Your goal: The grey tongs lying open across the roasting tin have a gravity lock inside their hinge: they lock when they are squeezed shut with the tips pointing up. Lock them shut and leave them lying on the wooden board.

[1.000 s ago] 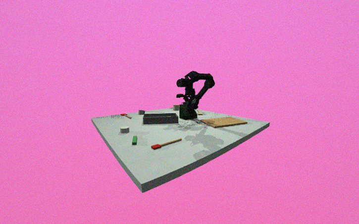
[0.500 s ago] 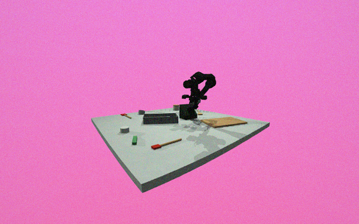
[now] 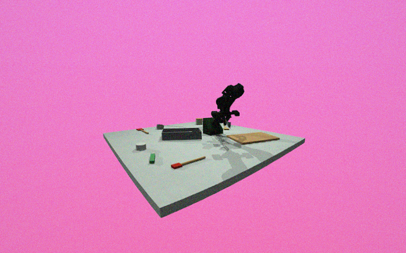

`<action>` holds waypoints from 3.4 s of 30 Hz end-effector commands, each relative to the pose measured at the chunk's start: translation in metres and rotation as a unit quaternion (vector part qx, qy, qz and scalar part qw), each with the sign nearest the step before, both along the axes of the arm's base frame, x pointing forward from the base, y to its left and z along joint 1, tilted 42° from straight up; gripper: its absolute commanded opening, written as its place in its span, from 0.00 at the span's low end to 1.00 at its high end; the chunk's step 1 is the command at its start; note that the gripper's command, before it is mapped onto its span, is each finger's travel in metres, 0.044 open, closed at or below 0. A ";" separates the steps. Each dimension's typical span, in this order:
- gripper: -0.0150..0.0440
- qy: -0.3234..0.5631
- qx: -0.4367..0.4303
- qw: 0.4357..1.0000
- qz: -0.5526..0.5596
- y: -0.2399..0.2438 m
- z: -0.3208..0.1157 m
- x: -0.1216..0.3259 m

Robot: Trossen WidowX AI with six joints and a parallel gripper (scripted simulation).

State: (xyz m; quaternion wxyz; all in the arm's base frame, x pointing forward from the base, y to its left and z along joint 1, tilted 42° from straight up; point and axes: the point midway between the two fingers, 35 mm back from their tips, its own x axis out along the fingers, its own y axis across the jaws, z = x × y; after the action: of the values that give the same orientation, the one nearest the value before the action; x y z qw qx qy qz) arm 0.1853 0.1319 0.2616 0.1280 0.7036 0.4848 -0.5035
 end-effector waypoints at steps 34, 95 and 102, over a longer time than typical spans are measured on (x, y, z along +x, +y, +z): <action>0.00 -0.281 -0.098 0.771 0.564 0.053 -0.004 -0.077; 0.00 -0.471 -0.095 -0.252 0.840 0.076 0.018 -0.210; 0.00 -0.464 -0.093 -0.371 0.799 0.074 0.023 -0.226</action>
State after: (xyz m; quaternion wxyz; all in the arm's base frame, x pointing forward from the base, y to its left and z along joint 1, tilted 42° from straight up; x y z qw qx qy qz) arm -0.0355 0.2069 0.2817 -0.6588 0.4057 -0.3091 -0.5530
